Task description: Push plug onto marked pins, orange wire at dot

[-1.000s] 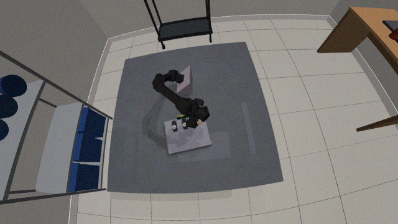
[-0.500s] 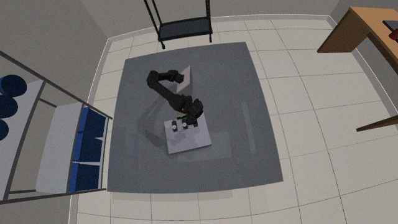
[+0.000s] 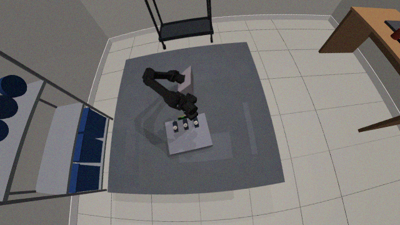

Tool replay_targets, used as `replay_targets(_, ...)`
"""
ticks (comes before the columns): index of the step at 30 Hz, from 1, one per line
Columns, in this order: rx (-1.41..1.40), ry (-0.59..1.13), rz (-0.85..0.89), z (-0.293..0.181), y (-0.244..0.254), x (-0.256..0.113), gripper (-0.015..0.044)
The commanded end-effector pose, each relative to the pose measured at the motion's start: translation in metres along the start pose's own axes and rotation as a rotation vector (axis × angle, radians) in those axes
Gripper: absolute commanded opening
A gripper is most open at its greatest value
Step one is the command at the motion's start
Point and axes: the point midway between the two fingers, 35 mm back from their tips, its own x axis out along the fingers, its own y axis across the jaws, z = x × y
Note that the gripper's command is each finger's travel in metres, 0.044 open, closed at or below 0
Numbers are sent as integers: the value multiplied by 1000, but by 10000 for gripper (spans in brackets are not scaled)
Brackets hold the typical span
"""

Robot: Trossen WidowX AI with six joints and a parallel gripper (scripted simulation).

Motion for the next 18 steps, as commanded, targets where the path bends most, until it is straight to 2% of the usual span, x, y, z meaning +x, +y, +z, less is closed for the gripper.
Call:
replay_targets(1, -113, 3, -7, -3, 10, -1, 0)
replay_targets(18, -688, 5, -3, -6, 57, 7, 0)
